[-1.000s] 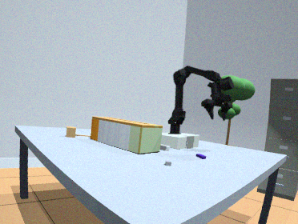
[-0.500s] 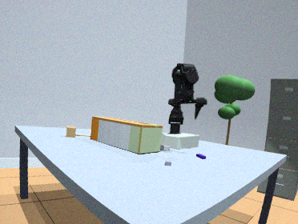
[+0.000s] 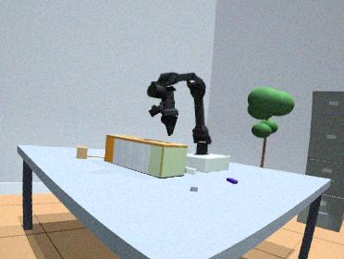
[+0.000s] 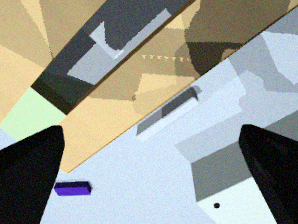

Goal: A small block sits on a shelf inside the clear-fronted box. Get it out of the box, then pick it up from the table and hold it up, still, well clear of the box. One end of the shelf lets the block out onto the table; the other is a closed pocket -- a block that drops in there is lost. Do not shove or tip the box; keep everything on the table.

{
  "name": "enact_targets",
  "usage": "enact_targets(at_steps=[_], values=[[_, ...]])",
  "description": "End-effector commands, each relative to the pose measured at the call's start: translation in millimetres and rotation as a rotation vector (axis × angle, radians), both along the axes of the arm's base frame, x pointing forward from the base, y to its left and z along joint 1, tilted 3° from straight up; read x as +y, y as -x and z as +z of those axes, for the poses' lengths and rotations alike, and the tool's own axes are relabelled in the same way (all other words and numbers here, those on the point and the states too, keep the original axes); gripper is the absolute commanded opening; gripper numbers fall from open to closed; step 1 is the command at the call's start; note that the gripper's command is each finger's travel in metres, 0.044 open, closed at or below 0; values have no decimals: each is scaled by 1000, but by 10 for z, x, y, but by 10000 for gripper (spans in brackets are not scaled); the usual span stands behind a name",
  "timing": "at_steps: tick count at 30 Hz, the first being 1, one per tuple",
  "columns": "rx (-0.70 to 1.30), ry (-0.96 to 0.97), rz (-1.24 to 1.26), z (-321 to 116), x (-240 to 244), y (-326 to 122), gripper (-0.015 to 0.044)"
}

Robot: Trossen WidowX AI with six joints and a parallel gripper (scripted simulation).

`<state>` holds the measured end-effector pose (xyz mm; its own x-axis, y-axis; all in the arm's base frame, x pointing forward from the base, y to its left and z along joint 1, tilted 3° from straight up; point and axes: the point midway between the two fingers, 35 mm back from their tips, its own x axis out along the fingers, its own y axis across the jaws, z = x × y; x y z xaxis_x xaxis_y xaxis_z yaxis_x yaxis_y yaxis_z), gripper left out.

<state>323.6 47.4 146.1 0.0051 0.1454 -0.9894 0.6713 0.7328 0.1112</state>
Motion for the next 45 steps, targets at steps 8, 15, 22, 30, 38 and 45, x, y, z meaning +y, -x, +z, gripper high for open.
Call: enact_targets(at_steps=[8, 15, 22, 30, 38, 45], values=[[115, -138, -734, 32, -1474, 63, 400], [121, -148, -778, 32, -1561, 87, 400], [121, -148, -778, -53, -1559, 72, 400], [121, -148, -778, -183, -1554, 54, 400], [121, -148, -778, -312, -1546, 42, 400], [121, -148, -778, -425, -1537, 36, 400]])
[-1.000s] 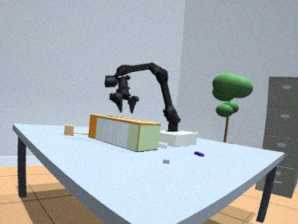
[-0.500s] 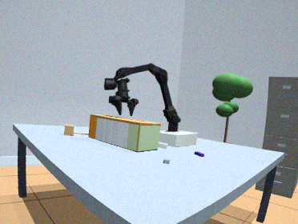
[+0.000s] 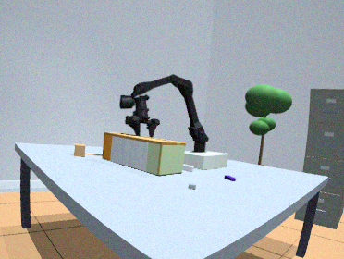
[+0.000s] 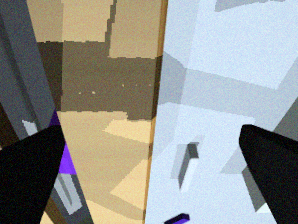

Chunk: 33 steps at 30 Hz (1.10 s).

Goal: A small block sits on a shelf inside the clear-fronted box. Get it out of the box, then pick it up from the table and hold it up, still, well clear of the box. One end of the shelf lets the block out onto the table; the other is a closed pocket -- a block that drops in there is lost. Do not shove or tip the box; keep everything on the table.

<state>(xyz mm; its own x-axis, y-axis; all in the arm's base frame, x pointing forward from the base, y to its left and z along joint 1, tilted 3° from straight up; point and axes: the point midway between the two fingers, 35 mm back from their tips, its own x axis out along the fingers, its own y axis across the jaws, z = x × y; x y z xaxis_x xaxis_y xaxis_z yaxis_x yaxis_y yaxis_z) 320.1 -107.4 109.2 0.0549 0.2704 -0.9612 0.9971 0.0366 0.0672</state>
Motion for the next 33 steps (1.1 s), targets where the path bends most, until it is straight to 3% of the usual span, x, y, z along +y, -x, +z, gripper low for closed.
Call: enact_targets(at_steps=[1, 24, 33], values=[[3, -4, -3, -73, 13, 0, 400], [0, -1, 0, -322, 43, 0, 400], [1, -4, 0, -346, 296, 8, 400]])
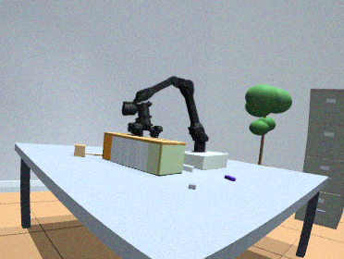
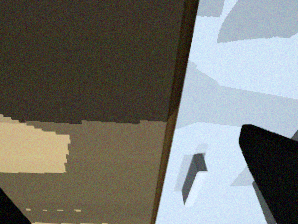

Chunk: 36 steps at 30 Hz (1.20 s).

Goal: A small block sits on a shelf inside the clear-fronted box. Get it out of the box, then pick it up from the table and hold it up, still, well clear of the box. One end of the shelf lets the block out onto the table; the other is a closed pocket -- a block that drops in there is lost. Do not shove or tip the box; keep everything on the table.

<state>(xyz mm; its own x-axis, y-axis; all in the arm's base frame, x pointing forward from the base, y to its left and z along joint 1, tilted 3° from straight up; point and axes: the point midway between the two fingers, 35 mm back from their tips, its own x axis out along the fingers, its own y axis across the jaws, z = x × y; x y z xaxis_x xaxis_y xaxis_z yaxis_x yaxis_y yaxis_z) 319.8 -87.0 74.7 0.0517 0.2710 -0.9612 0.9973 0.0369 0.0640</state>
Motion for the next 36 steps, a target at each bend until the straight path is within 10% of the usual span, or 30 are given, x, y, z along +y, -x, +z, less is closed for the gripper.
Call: enact_targets(at_steps=[1, 36], values=[[-2, -3, 0, -3, 122, 6, 400], [-2, -14, 0, -61, 1126, 32, 400]])
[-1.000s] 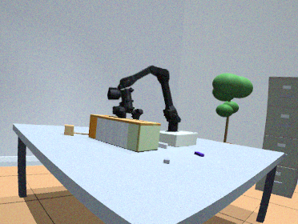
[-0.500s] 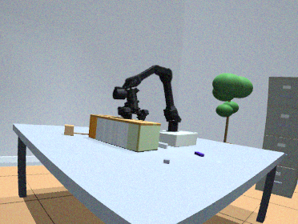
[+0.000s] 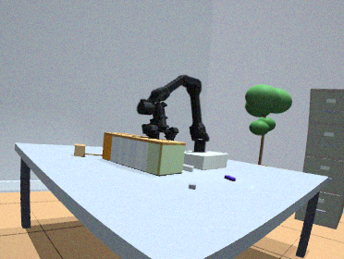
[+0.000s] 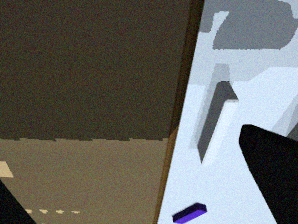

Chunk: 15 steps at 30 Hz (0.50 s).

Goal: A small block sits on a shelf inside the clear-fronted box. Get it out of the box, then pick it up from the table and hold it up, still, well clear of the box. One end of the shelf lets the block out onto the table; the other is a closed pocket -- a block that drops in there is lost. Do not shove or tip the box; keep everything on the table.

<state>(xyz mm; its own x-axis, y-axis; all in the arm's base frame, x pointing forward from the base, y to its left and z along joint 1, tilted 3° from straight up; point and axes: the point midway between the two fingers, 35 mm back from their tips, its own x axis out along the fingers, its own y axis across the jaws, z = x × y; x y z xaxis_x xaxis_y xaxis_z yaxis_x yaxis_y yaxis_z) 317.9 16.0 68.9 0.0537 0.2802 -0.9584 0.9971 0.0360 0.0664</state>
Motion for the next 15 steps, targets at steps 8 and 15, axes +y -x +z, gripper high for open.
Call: enact_targets(at_steps=[8, 15], values=[[0, -7, 0, -14, 326, 19, 400], [0, -9, 0, -23, 521, 24, 400]])
